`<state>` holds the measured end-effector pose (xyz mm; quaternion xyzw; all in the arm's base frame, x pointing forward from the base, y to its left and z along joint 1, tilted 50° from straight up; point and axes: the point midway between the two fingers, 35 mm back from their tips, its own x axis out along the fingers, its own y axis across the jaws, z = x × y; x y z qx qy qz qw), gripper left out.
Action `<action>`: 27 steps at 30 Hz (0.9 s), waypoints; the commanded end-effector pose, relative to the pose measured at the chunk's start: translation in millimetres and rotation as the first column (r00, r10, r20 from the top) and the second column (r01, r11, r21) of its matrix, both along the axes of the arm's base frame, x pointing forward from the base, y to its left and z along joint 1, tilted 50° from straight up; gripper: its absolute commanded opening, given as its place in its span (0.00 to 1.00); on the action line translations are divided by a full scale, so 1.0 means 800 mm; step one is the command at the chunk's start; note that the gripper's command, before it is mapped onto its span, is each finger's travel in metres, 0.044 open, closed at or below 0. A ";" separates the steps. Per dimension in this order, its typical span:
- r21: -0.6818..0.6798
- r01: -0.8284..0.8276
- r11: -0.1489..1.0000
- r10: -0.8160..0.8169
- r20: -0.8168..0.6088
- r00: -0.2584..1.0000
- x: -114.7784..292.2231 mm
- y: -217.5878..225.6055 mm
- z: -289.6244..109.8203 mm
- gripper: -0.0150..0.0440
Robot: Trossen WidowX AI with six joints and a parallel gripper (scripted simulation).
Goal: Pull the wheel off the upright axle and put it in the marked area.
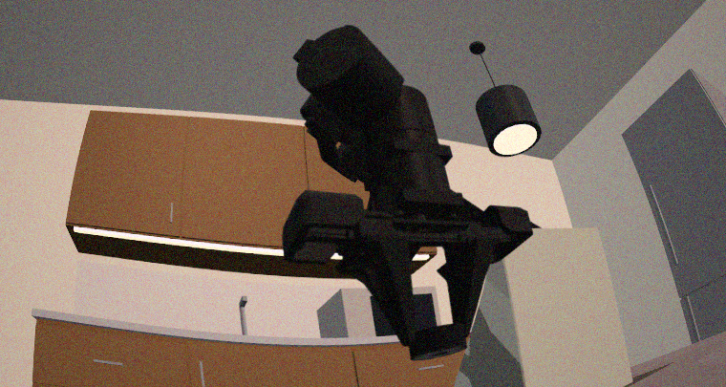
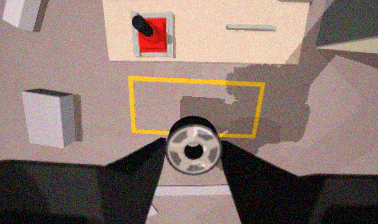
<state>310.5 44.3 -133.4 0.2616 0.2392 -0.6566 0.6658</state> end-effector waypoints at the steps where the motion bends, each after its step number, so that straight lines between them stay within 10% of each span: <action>1: -0.012 0.003 1.000 -0.003 -0.019 1.000 -0.007 -0.016 -0.015 0.25; 27: -0.016 0.003 1.000 -0.003 -0.020 1.000 -0.007 -0.097 -0.084 0.25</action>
